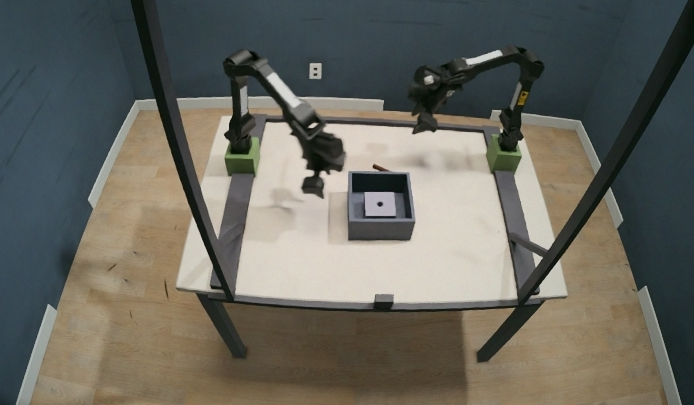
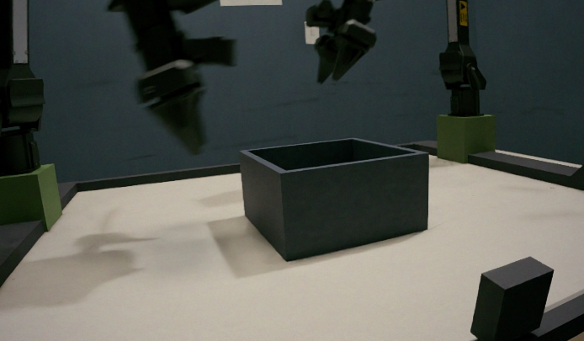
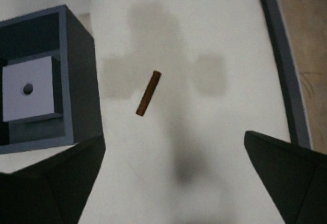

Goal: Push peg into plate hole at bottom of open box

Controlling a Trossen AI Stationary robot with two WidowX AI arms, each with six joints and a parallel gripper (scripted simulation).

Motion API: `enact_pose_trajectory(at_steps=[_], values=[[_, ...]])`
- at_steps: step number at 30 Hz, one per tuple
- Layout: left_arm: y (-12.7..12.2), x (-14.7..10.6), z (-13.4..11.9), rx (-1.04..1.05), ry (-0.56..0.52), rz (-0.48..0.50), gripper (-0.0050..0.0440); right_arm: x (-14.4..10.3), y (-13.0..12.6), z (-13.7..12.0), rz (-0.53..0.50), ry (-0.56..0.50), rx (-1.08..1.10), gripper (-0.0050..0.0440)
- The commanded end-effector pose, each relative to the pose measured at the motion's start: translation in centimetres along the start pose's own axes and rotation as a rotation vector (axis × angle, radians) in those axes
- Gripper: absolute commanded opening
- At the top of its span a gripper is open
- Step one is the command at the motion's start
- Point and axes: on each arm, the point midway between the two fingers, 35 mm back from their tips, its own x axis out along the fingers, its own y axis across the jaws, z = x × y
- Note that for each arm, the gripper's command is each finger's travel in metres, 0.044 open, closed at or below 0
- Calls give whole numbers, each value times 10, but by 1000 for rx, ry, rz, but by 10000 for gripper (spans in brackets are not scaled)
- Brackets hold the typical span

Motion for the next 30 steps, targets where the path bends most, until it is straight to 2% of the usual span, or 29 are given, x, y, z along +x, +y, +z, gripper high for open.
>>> enact_pose_trajectory(at_steps=[1,5,10,18,30], values=[[6,2,56,43,-44,-30,440,26,9,20,29,14,-80,440],[9,12,95,119,-61,-45,440,55,17,28,51,50,-158,440],[11,23,124,188,-74,-58,440,75,23,33,65,76,-211,440],[12,31,136,220,-75,-62,440,81,24,33,65,89,-223,440],[12,27,135,218,-81,-60,440,78,22,32,63,86,-217,440]])
